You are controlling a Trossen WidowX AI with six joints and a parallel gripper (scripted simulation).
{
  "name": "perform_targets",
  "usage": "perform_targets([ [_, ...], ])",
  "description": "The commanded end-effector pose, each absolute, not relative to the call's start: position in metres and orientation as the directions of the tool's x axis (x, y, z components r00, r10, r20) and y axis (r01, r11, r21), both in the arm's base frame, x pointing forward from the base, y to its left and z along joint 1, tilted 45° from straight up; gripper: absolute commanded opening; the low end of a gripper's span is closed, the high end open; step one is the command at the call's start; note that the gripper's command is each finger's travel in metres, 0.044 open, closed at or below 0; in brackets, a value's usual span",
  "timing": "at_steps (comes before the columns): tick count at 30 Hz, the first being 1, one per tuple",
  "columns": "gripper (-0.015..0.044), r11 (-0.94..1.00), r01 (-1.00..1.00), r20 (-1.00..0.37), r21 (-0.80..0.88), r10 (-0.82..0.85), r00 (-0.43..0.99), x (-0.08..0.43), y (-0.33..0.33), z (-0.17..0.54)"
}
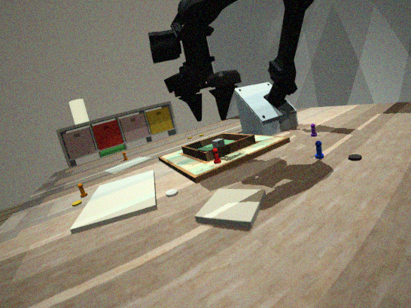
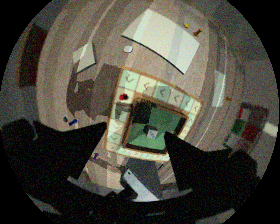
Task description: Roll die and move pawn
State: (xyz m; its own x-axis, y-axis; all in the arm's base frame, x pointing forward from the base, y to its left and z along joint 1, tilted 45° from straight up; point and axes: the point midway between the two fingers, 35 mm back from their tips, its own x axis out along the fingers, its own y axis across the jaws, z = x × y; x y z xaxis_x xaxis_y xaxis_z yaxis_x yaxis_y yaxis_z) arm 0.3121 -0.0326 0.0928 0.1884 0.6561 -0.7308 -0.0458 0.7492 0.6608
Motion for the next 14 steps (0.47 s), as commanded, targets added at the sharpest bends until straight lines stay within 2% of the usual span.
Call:
perform_targets([
  [1, 0.0440, 0.753, 0.023, -0.745, 0.657, 0.644, 0.175, 0.254, -0.070, 0.080],
  [8, 0.0440, 0.704, 0.083, -0.706, 0.706, 0.687, 0.172, 0.160, -0.086, 0.074],
  [9, 0.0440, 0.736, 0.067, -0.733, 0.674, 0.656, 0.179, 0.205, -0.088, 0.076],
  [14, 0.0440, 0.736, 0.067, -0.733, 0.674, 0.656, 0.179, 0.205, -0.088, 0.076],
])
